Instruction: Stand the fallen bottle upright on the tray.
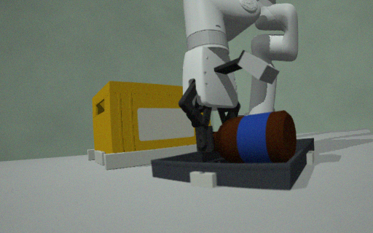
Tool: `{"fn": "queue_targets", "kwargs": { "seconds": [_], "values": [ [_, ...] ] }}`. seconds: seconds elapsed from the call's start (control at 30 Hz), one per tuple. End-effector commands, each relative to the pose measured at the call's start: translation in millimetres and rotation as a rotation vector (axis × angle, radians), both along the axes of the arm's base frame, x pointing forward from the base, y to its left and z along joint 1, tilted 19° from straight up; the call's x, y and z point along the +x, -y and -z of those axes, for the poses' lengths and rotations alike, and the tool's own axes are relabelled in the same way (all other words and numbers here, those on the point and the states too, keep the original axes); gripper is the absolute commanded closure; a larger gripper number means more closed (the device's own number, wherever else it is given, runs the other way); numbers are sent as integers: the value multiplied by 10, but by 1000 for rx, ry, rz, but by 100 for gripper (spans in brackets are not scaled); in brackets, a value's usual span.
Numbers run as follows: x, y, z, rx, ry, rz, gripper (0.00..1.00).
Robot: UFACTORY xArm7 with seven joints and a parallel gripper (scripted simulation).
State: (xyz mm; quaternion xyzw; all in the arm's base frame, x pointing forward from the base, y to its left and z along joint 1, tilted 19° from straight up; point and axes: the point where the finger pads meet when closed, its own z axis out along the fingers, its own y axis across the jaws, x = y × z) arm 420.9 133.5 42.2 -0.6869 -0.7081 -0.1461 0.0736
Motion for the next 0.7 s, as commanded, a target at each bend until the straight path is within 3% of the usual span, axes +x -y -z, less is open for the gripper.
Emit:
{"fn": "queue_targets", "kwargs": {
  "seconds": [0.0,0.2,0.23,0.67],
  "values": [
    [14,4,-12,0,3,1,35],
    [14,4,-12,0,3,1,35],
    [14,4,-12,0,3,1,100],
    [14,4,-12,0,3,1,100]
  ]
}}
